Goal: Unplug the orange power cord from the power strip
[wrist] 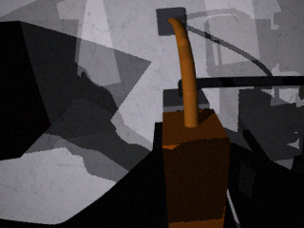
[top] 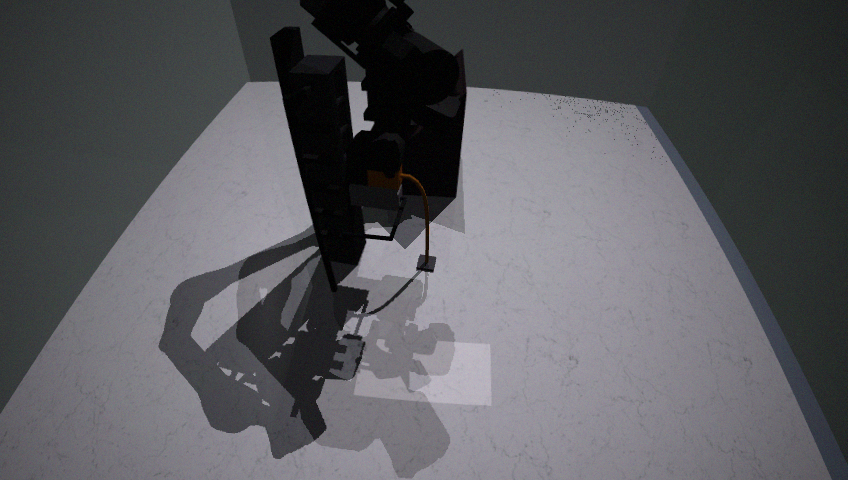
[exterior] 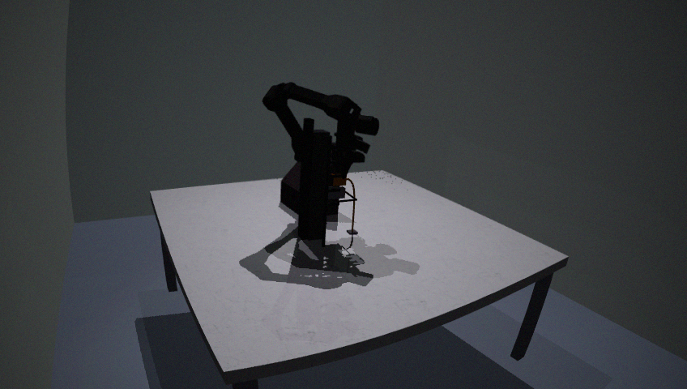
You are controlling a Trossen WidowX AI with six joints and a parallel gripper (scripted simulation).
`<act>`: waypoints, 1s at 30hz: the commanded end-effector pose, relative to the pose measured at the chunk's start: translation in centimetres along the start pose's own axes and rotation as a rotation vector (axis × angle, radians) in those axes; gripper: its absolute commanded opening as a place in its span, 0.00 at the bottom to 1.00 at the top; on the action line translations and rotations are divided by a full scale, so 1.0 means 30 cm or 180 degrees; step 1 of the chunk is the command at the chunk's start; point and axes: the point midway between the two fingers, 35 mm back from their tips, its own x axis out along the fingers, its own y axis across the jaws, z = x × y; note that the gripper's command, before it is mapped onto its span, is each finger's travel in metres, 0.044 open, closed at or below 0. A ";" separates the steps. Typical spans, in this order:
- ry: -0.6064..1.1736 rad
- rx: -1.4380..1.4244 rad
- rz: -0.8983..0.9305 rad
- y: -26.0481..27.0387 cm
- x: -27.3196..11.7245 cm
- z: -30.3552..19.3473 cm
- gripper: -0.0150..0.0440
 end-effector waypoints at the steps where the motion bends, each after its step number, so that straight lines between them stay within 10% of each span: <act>1: -0.0031 -0.0006 -0.0003 -0.003 -0.003 0.038 0.25; 30: -0.0044 -0.0004 -0.0015 0.006 -0.021 0.194 0.25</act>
